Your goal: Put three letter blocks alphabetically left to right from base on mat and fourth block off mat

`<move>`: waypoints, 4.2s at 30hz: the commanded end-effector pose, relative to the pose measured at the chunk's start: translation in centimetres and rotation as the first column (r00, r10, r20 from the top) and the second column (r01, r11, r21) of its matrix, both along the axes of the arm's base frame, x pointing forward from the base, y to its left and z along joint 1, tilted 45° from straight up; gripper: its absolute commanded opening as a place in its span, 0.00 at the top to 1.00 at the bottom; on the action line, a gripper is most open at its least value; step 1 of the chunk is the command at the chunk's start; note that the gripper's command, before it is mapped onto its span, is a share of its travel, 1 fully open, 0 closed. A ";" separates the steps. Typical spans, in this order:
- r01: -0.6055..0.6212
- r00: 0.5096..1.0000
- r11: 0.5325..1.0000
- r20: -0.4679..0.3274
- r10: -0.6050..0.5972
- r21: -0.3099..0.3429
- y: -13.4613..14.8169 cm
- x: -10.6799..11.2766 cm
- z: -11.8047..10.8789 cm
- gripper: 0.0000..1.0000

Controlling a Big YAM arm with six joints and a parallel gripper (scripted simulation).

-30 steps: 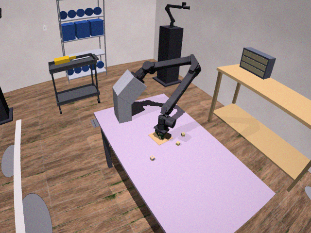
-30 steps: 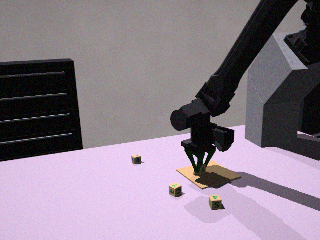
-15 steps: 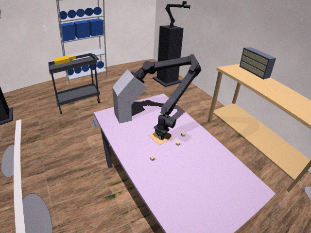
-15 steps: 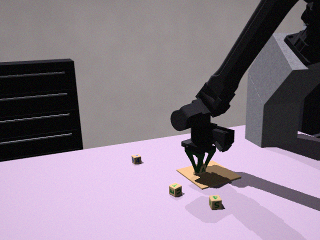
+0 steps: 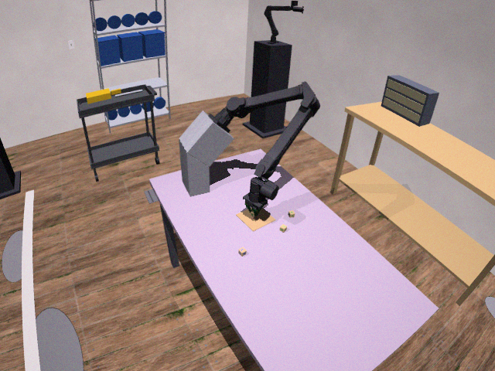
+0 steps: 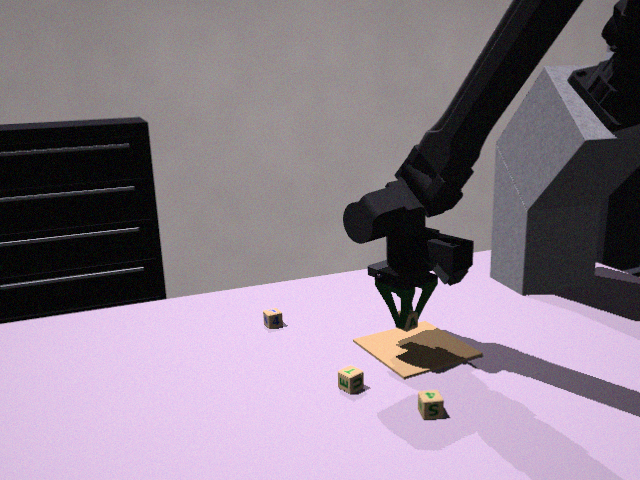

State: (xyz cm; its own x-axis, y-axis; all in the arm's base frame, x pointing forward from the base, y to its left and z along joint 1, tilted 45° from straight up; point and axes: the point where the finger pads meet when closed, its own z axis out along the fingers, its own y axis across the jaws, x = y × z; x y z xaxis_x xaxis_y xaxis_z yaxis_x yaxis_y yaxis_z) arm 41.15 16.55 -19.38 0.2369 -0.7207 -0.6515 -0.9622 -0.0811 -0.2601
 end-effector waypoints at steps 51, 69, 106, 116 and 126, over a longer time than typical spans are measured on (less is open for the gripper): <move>0.670 0.520 0.734 -0.638 -0.568 -0.107 -1.3 -0.8 9.3 0.79; 0.828 -0.186 0.344 -0.796 -0.576 -0.442 -0.3 -1.3 10.2 0.79; 0.819 -0.204 0.342 -0.790 -0.577 -0.461 4.7 -0.5 4.0 0.79; 0.815 -0.210 0.342 -0.789 -0.578 -0.468 6.3 -0.6 2.2 0.79; 0.817 -0.210 0.340 -0.789 -0.577 -0.466 6.1 -0.5 2.2 0.79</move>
